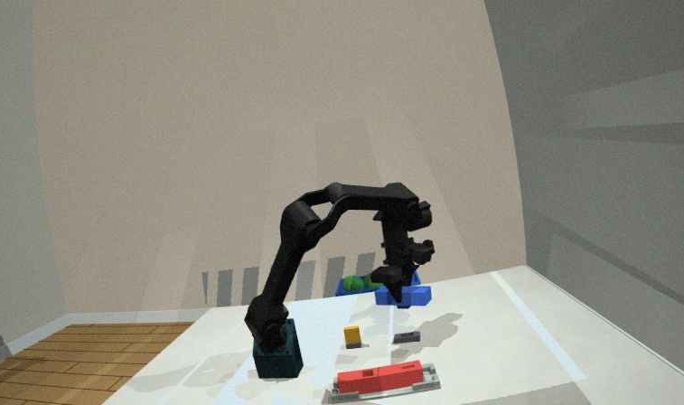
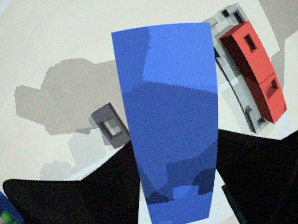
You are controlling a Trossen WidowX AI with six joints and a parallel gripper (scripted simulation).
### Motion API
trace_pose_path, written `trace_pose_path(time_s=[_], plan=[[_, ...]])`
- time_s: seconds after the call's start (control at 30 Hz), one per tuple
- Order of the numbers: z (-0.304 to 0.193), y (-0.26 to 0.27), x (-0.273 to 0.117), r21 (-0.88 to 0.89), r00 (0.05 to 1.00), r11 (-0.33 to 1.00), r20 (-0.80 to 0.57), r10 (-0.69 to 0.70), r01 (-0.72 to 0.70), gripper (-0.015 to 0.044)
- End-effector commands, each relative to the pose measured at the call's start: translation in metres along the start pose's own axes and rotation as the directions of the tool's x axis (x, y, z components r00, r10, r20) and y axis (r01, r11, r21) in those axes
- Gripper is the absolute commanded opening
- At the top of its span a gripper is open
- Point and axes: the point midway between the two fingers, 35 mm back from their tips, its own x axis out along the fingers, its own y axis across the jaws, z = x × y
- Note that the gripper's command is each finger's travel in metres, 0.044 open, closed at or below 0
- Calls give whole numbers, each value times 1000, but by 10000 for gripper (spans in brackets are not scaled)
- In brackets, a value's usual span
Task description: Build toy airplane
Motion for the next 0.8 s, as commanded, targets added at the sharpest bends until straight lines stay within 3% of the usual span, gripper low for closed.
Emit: trace_pose_path(time_s=[0.0, 0.77], plan=[[5, -13, 1, 68, 1000, 998, 4, 4, -4, 0], [17, -87, 11, 404, 1000, 915, 6, 2, -5, 0]])
